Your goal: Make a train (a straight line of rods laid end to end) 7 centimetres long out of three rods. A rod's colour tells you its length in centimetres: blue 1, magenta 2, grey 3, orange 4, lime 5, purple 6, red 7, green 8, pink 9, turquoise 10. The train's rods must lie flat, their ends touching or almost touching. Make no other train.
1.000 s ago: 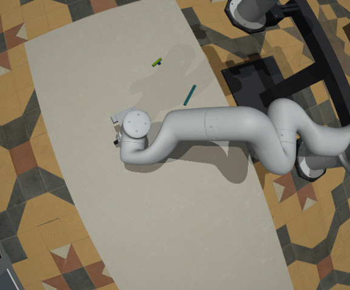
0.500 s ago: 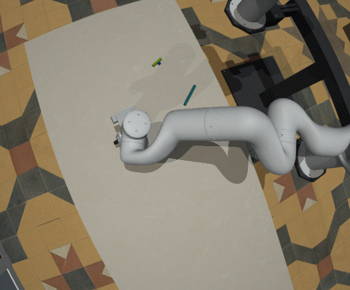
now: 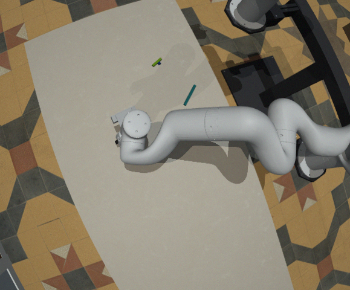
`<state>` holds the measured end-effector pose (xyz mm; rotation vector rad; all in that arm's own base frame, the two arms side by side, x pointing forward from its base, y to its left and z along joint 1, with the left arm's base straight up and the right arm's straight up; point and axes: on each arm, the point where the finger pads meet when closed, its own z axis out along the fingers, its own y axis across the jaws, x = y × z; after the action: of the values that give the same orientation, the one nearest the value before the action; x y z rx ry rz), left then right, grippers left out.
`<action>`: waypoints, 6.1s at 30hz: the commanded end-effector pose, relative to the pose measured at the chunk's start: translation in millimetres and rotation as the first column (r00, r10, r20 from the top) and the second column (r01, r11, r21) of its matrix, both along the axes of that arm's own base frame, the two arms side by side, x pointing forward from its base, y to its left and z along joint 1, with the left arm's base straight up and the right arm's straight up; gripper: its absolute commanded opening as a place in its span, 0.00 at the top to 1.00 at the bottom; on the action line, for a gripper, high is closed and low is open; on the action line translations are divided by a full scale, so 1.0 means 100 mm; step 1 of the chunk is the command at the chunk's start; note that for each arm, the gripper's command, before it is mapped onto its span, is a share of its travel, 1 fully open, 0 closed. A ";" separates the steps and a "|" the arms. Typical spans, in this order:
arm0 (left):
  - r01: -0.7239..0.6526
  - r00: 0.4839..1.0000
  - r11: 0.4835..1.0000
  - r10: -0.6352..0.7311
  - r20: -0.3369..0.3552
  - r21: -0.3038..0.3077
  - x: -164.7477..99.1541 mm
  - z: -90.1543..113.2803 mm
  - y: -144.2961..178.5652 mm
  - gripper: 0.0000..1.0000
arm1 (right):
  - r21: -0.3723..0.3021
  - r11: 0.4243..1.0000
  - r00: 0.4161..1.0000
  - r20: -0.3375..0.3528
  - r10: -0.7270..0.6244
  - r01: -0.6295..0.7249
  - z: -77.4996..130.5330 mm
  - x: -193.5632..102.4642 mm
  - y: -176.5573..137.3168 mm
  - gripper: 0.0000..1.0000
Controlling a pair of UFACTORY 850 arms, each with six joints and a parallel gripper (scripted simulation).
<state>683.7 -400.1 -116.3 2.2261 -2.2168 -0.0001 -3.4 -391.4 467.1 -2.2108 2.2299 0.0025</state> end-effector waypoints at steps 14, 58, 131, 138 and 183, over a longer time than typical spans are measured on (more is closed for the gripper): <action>0.000 1.000 1.000 0.000 0.002 -0.001 0.01 0.01 -0.01 0.94 | -0.002 1.000 1.000 0.000 0.000 0.000 0.01 0.00 0.00 0.00; 0.000 1.000 1.000 0.000 0.002 -0.001 0.01 1.01 -0.01 0.94 | -0.002 1.000 1.000 0.000 0.000 0.000 0.01 0.00 0.00 0.00; -0.412 0.911 0.911 0.412 0.001 -0.002 -2.15 0.22 -0.11 0.94 | -0.002 1.000 1.000 0.000 0.000 0.000 0.01 0.00 0.00 0.00; -0.412 0.911 0.911 0.412 0.001 -0.002 -2.15 0.14 -0.11 0.94 | -0.002 1.000 1.000 0.000 0.000 0.000 0.01 0.00 0.00 0.00; -0.412 0.911 0.911 0.412 0.001 -0.002 -2.15 0.12 -0.11 0.94 | -0.002 1.000 1.000 0.000 0.000 0.000 0.01 0.00 0.00 0.00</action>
<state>468.3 -410.3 -104.5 2.6431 -1.6981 0.0000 -3.4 -391.4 467.1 -2.2108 2.2299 0.0025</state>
